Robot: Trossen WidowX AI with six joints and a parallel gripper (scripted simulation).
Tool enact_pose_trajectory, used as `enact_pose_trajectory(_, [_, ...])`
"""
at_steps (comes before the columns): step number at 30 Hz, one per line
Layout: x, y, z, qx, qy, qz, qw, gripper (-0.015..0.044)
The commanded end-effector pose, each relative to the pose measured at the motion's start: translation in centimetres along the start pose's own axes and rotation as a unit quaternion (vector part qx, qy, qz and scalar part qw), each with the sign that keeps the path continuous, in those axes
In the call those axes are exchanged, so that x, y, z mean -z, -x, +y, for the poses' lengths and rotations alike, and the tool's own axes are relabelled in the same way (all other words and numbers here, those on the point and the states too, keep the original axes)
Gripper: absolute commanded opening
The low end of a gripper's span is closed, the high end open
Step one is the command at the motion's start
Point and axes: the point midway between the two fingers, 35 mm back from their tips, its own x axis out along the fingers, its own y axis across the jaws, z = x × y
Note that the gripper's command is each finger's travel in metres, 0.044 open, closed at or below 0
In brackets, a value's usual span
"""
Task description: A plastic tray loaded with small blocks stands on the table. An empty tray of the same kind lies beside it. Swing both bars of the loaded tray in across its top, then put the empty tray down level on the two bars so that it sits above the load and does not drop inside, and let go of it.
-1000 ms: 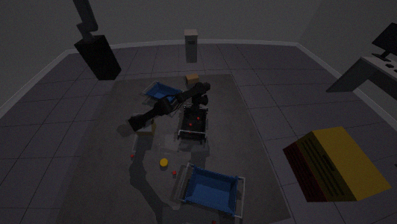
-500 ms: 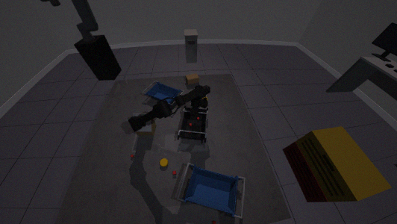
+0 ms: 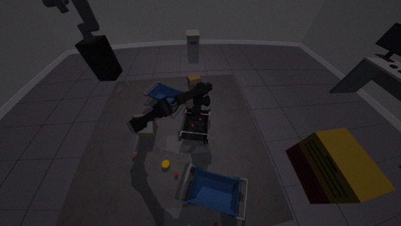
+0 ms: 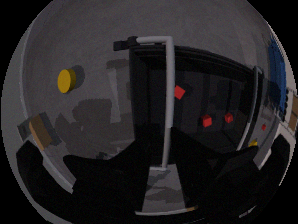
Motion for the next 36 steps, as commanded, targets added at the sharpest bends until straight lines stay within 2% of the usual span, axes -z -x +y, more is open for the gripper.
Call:
enact_pose_trajectory(1, [0.04,-0.07,0.07,0.001,0.002,0.0,1.0,0.0086])
enact_pose_trajectory(11, [0.04,-0.07,0.07,0.001,0.002,0.0,1.0,0.0086])
enact_pose_trajectory(14, [0.04,-0.07,0.07,0.001,0.002,0.0,1.0,0.0007])
enact_pose_trajectory(15, [0.04,-0.07,0.07,0.001,0.002,0.0,1.0,0.0])
enact_pose_trajectory(36, [0.03,-0.01,0.03,0.0,0.0,0.0,1.0,0.0])
